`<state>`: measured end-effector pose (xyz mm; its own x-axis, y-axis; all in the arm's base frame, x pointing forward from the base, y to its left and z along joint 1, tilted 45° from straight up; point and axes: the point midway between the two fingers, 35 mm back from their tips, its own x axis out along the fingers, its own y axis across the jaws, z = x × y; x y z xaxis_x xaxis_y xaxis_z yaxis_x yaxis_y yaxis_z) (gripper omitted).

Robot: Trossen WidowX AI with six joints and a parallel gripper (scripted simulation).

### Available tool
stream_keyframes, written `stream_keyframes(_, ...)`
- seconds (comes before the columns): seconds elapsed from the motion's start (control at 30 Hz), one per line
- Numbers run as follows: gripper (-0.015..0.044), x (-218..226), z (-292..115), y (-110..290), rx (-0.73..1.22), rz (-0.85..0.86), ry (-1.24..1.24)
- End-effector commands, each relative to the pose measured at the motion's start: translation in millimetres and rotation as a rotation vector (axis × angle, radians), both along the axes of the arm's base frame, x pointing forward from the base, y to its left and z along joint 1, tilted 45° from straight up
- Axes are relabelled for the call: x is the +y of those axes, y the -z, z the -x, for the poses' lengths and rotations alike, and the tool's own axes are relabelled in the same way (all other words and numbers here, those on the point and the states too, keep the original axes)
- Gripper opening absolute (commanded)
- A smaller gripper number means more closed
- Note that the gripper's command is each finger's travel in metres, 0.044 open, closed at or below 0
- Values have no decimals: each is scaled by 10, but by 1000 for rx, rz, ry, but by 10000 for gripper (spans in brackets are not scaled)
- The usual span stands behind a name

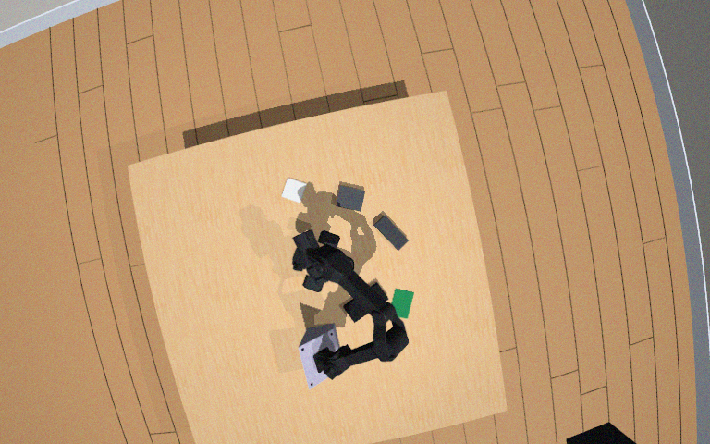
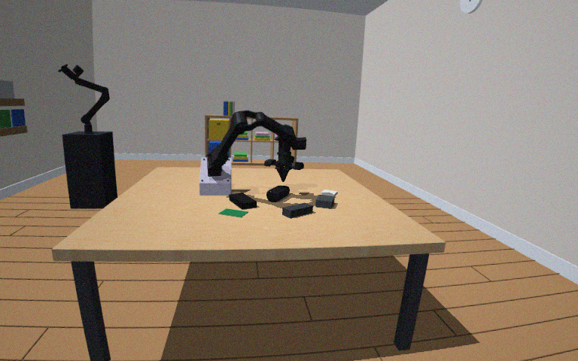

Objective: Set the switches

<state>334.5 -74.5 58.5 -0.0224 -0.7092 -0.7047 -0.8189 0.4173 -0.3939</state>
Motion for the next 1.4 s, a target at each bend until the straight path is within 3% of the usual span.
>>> stream_keyframes(0.0,0,-49,3,72,14,-1,-2)
stream_keyframes(1.37,0,-280,16,287,14,1,-1)
